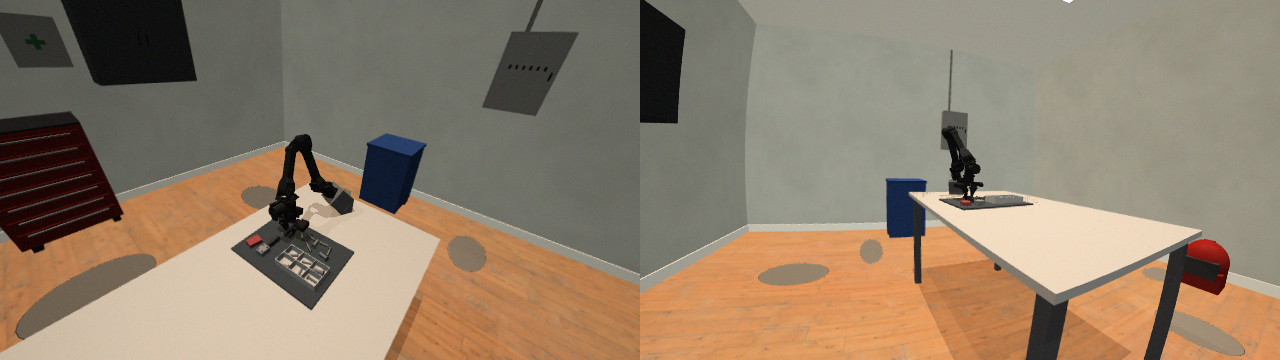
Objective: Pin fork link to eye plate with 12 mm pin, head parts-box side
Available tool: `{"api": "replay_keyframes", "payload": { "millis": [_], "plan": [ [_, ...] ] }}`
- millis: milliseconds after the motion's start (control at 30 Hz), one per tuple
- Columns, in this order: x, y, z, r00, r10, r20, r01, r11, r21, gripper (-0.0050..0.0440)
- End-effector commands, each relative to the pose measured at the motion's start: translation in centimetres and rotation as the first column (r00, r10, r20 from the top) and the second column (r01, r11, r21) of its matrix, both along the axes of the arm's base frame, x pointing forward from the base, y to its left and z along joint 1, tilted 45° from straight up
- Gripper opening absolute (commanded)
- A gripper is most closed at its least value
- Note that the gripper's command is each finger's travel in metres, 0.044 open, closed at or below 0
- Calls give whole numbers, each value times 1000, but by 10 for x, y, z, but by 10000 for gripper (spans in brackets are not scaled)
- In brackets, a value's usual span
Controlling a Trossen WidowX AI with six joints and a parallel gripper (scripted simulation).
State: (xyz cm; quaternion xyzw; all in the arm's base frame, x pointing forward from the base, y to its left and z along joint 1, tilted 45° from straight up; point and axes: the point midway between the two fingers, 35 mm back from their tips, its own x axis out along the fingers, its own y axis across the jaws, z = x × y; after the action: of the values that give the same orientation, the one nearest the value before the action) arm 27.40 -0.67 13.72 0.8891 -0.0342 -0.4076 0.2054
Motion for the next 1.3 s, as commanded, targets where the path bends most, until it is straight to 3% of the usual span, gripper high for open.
{"api": "replay_keyframes", "payload": {
  "millis": [0, 1267],
  "plan": [
    [1, -9, 3, 1000, -13, 3, 13, 1000, -10, 128],
    [1, -20, 6, 1000, -13, 3, 13, 1000, -10, 128]
  ]
}}
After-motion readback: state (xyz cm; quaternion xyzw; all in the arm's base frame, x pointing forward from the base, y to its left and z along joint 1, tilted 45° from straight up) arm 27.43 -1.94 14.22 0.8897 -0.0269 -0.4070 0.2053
